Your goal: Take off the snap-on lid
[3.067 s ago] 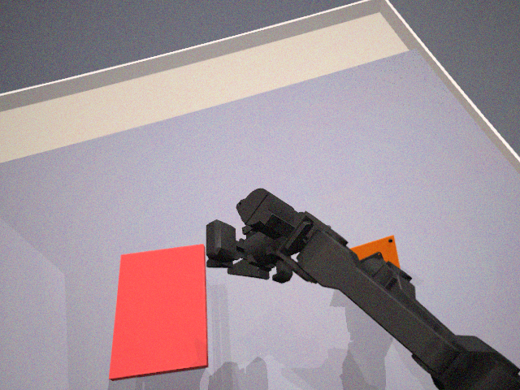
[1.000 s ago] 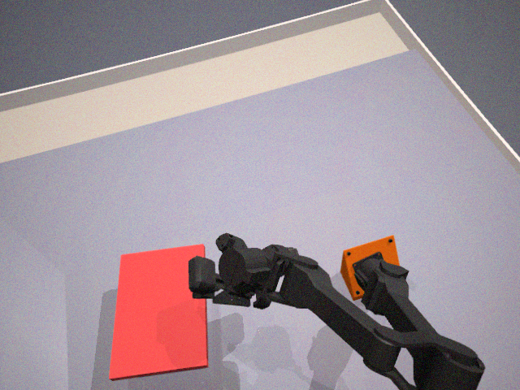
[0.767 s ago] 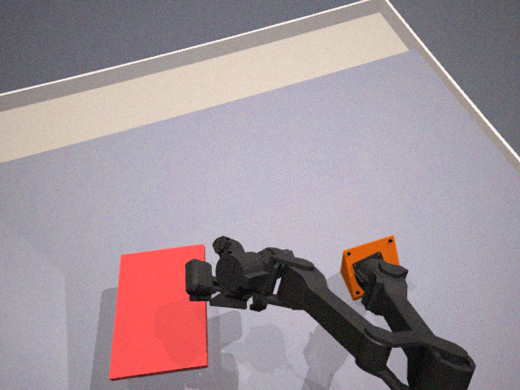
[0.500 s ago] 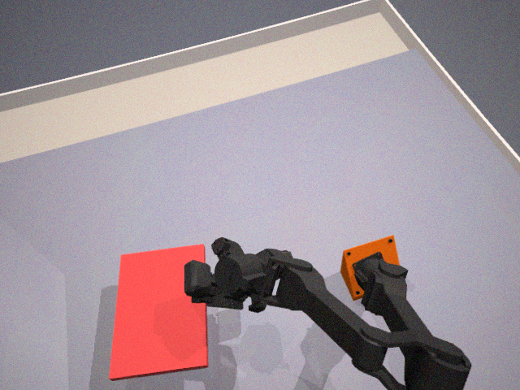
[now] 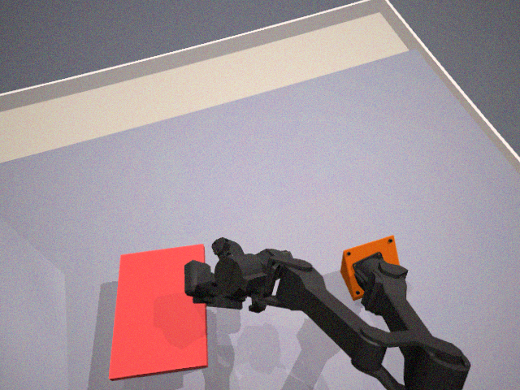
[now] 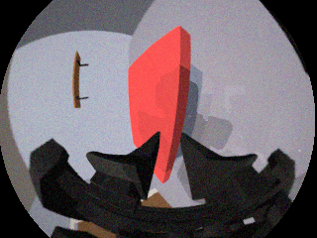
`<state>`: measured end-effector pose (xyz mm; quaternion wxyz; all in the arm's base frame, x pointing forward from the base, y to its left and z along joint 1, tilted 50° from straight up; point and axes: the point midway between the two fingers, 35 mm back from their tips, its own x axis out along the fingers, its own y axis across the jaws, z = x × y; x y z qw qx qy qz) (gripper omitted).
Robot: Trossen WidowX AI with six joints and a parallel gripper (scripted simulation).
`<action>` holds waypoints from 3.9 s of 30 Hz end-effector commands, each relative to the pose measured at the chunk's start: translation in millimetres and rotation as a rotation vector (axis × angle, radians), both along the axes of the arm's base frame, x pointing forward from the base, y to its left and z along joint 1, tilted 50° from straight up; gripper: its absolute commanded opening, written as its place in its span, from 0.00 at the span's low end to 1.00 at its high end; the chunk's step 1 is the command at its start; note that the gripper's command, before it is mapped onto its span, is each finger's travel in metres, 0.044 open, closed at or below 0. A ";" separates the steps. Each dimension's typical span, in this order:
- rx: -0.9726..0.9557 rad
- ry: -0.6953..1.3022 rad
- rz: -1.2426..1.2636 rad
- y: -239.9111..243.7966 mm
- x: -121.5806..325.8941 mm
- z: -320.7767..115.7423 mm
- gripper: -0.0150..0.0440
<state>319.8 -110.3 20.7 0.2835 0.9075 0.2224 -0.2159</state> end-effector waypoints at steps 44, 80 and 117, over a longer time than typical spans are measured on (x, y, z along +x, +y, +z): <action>0.000 0.000 0.000 -6.7 -2.5 6.5 0.25; 0.001 0.002 -0.002 -11.1 -3.5 10.2 0.25; 0.001 0.002 -0.002 -11.8 -0.7 9.9 0.25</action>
